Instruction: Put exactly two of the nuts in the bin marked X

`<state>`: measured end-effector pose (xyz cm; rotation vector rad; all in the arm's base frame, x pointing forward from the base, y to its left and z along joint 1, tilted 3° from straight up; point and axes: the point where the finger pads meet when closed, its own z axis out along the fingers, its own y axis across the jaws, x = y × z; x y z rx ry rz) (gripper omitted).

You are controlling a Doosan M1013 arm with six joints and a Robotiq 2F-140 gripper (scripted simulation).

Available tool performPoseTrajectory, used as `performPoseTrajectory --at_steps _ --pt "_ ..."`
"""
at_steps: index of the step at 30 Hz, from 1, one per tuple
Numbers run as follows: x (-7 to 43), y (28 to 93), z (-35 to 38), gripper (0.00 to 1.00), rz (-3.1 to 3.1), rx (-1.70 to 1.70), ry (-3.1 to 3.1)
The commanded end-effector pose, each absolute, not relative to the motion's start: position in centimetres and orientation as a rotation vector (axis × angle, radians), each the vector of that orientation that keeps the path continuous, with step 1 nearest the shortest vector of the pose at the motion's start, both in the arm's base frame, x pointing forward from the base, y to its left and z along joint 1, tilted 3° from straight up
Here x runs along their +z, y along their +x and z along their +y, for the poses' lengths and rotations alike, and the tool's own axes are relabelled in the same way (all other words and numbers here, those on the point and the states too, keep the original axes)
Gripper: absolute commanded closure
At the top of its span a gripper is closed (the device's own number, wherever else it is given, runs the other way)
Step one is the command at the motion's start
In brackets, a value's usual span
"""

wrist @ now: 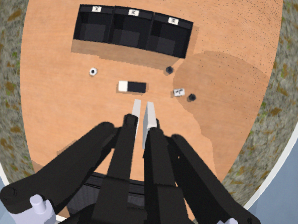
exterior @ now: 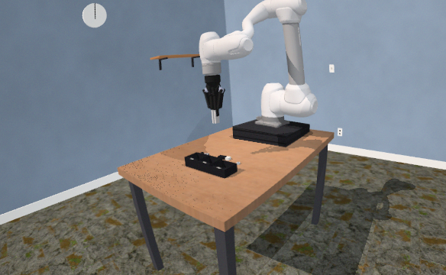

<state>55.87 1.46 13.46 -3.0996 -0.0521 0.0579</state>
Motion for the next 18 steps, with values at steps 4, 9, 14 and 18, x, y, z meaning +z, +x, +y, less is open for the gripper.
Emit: performPoseTrajectory --at_steps 4,9,14,18 --pt "12.5 57.6 1.0 0.95 0.109 0.049 -3.104" --pt "10.1 59.9 0.7 0.95 0.271 0.052 -3.096" --pt "7.1 62.8 0.4 0.95 0.271 0.052 -3.096" --pt "4.7 65.1 0.1 0.95 0.271 0.052 -3.096"
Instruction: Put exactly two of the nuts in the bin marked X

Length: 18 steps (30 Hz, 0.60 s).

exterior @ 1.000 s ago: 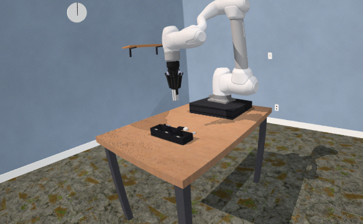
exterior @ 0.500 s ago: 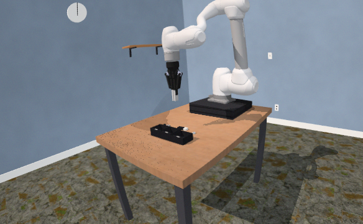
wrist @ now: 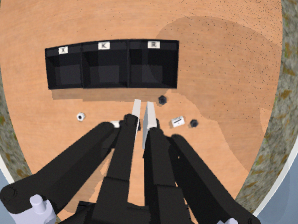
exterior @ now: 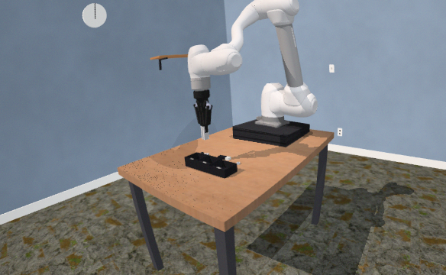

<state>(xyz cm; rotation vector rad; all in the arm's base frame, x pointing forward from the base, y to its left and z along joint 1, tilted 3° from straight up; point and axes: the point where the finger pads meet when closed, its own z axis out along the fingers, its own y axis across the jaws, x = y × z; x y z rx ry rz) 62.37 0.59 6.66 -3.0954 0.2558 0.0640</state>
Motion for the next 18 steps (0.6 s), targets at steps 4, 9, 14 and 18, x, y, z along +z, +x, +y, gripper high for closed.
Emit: performPoseTrajectory --at_steps 4,9,14,18 --pt "3.5 66.2 0.0 0.95 0.271 0.052 -3.096" --pt "2.2 67.5 -0.2 0.95 0.271 0.052 -3.096" --pt "2.2 67.5 -0.2 0.95 0.271 0.052 -3.096" --pt "2.2 67.5 -0.2 0.95 0.271 0.052 -3.096"
